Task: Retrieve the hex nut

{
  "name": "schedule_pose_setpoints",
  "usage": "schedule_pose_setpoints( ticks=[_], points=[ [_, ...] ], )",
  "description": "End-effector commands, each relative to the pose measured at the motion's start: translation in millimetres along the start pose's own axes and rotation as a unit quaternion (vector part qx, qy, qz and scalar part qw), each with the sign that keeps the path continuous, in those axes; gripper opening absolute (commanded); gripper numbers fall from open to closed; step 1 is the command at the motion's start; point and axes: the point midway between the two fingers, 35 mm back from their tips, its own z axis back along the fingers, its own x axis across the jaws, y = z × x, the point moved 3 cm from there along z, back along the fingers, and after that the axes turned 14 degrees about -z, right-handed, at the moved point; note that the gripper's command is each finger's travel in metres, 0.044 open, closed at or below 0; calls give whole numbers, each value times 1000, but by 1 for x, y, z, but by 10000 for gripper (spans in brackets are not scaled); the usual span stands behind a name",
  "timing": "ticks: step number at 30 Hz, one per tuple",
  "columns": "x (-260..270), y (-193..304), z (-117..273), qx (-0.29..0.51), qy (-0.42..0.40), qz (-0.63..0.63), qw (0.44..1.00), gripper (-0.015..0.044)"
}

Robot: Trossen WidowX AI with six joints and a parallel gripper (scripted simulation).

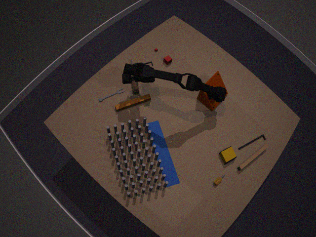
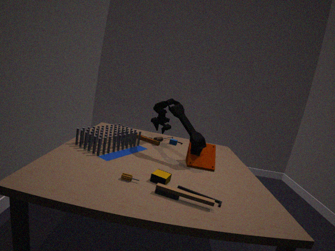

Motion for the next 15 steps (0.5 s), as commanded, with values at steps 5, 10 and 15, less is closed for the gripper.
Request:
schedule_pose_setpoints(
  ticks=[5, 10, 15],
  points=[
    [0, 1, 0, 3, 2, 2, 1000, 280],
    [-1, 2, -6, 3, 2, 2, 1000, 280],
    [-2, 5, -14, 3, 2, 2, 1000, 280]
  ],
)
